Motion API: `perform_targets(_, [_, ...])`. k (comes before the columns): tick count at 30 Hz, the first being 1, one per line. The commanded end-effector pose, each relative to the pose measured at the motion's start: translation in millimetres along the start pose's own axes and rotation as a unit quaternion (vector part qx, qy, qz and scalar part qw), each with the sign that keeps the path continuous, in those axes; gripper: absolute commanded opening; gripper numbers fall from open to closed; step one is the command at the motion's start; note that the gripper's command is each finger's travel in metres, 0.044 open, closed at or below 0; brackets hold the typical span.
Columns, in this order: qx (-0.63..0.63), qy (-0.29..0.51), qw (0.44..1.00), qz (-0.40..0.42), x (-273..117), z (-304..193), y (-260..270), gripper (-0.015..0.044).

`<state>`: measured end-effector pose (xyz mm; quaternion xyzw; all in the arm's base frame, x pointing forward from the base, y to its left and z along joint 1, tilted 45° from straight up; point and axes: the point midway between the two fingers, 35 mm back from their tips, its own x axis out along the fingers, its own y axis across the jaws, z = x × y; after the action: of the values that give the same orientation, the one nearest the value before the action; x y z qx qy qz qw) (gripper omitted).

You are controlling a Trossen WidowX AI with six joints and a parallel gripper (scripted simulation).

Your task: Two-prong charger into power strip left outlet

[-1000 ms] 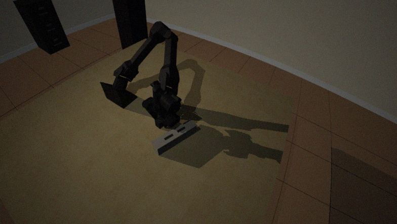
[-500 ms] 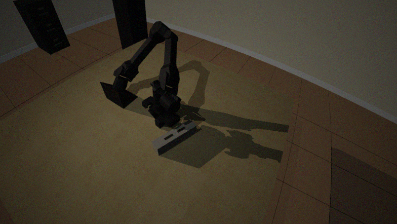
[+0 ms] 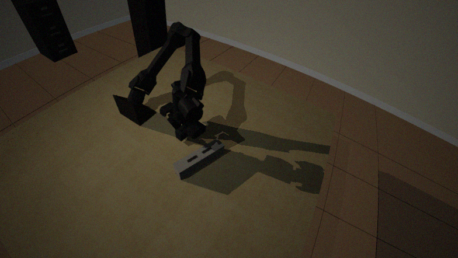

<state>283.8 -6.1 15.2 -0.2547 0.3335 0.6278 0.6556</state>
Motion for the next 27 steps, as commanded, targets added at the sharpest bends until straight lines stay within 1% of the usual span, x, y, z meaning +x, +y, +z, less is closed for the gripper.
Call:
perform_targets(1, [0.007,0.002,1.000,0.000,-3.8,0.3,0.4,0.0000])
perform_targets(27, [0.185,-0.006,0.983,0.008,5.7,8.6,0.2,0.0000])
